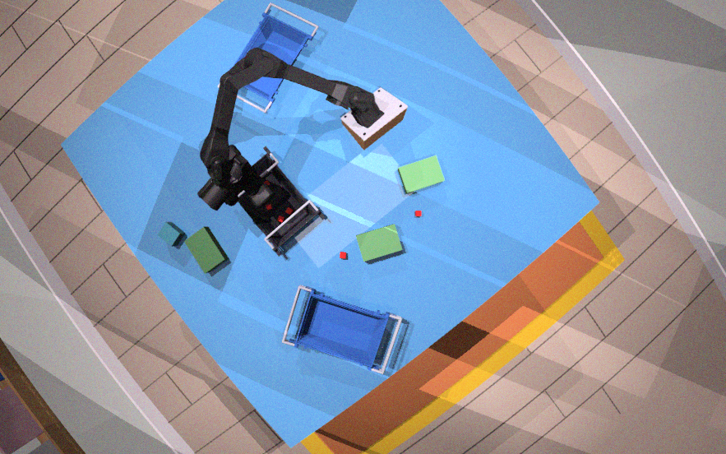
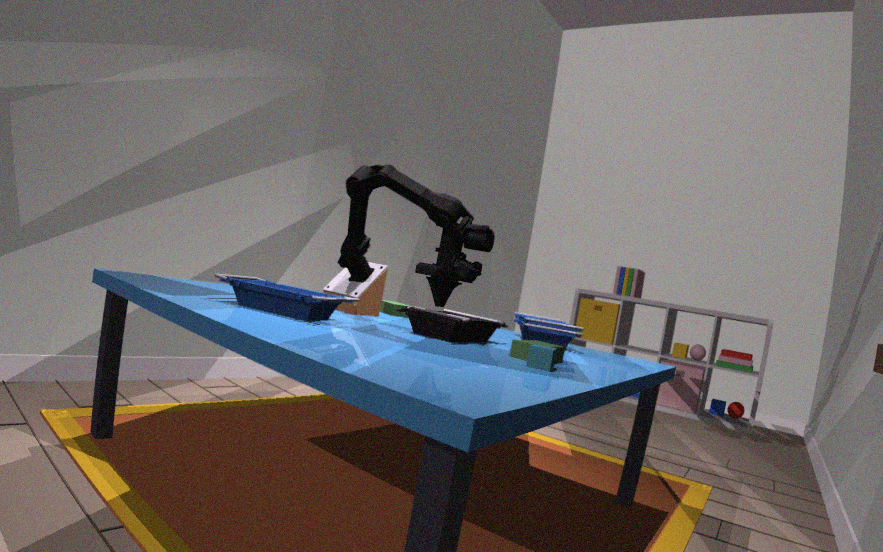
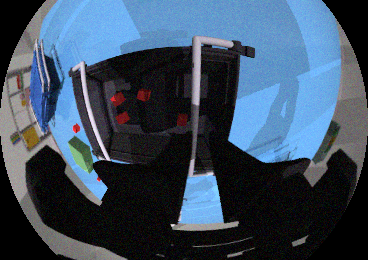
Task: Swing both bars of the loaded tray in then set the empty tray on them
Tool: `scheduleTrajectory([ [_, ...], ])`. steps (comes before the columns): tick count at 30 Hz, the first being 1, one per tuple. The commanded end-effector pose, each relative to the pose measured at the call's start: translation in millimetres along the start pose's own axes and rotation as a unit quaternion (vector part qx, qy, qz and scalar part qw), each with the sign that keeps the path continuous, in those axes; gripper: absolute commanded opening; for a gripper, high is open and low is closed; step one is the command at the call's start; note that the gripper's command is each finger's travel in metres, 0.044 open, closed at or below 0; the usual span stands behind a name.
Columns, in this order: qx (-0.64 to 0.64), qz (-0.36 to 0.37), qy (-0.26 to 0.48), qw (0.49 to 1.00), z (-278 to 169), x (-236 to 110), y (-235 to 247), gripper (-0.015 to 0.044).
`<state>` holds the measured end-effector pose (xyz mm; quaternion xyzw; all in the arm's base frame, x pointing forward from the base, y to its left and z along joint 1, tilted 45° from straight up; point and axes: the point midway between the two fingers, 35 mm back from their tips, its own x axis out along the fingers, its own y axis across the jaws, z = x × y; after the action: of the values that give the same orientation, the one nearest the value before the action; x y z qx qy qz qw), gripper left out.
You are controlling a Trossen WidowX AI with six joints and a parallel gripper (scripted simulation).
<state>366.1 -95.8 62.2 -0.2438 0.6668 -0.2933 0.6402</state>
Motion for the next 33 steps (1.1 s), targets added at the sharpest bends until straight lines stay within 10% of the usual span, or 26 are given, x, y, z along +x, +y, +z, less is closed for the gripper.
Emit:
scheduleTrajectory([
  [1,0.005,-0.001,-0.006,1.000,2.8,-16.0,-2.8,0.0081],
  [33,0.001,0.000,-0.005,1.000,1.7,-8.5,-0.8,0.0000],
])
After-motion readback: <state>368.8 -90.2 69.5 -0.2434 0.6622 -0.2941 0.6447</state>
